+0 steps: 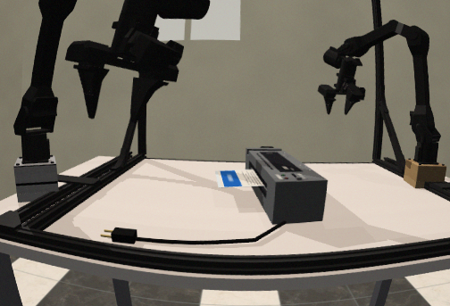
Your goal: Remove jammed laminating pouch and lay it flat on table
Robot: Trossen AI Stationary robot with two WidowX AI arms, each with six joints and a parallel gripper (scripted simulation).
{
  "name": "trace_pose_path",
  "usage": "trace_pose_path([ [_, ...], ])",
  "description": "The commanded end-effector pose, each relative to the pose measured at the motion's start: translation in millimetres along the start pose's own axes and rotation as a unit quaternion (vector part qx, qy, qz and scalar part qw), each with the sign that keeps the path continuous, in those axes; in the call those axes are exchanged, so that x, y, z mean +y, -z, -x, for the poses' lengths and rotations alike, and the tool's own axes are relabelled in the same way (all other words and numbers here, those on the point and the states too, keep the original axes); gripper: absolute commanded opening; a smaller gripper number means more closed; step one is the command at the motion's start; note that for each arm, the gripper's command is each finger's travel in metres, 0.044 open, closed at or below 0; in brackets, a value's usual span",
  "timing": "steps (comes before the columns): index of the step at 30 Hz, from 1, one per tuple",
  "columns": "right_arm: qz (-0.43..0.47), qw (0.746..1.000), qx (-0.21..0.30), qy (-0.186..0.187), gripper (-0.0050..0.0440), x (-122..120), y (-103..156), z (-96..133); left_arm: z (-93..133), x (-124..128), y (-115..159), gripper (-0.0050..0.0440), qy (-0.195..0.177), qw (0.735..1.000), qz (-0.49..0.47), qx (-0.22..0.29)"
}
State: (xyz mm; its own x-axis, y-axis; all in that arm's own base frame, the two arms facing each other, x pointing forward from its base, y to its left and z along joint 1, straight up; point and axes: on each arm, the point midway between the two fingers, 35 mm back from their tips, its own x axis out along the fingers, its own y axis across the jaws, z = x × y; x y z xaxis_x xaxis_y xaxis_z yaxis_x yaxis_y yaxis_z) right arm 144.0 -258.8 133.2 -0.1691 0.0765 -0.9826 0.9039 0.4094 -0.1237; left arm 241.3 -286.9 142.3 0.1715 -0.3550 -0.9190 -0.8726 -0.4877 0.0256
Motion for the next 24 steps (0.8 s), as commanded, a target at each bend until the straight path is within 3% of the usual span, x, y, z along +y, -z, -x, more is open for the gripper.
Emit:
trace_pose_path([
  [1,-0.001,1.000,-0.014,-0.002,0.0400,-1,-1,8,8,0,5,0.0400,0.003,1.000,-0.002,0.013],
  [17,-0.001,1.000,-0.014,-0.002,0.0400,-1,-1,8,8,0,5,0.0400,0.003,1.000,-0.002,0.013],
  [18,0.026,0.999,-0.020,-0.002,0.0440,12,-1,8,14,-2,17,0.0440,0.010,0.999,-0.029,0.037],
  [24,0.190,0.980,-0.050,-0.003,0.0440,87,7,12,61,-12,81,0.0440,0.069,0.970,-0.178,0.154],
])
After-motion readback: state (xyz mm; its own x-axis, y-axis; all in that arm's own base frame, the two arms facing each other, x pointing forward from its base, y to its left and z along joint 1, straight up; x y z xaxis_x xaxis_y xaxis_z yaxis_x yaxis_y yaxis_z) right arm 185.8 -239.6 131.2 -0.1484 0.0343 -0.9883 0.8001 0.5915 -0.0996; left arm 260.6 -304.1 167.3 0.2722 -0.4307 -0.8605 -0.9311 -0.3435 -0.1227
